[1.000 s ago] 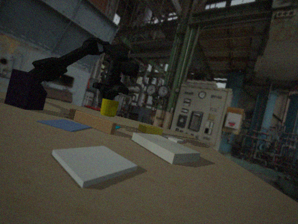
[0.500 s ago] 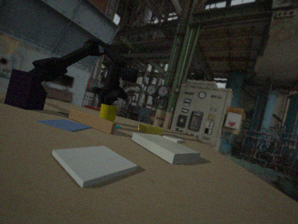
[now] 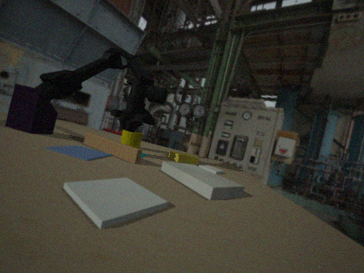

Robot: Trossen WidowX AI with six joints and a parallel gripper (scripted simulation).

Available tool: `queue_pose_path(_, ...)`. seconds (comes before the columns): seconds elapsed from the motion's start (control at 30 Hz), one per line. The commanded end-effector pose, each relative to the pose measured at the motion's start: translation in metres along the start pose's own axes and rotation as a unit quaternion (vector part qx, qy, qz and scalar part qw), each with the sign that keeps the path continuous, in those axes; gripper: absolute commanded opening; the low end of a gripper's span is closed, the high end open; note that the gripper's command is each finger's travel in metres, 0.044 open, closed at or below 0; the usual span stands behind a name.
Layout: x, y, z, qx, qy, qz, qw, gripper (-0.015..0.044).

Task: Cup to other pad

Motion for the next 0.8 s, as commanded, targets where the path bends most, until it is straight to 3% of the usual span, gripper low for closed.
queue_pose_path(0.0,0.0003,-0.0001,-0.0004,0.001,0.0,0.0,1.0,0.0)
queue_pose_path(0.17,0.0003,-0.0001,-0.0004,0.001,0.0,0.0,1.0,0.0)
queue_pose_path(0.37,0.0003,-0.0001,-0.0004,0.001,0.0,0.0,1.0,0.0147)
queue_pose_path(0.77,0.0085,-0.0008,-0.0003,0.0,0.0,0.0,1.0,0.0147)
Point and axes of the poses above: the point midway between the two fingers, 35 mm back from their tips, its own x axis back along the fingers, its own y axis across the jaws, z = x × y, the point moved 1 cm from there along x, back along the fingers, and after that the axes turned 1 degree about -x, right-handed, at the moved point
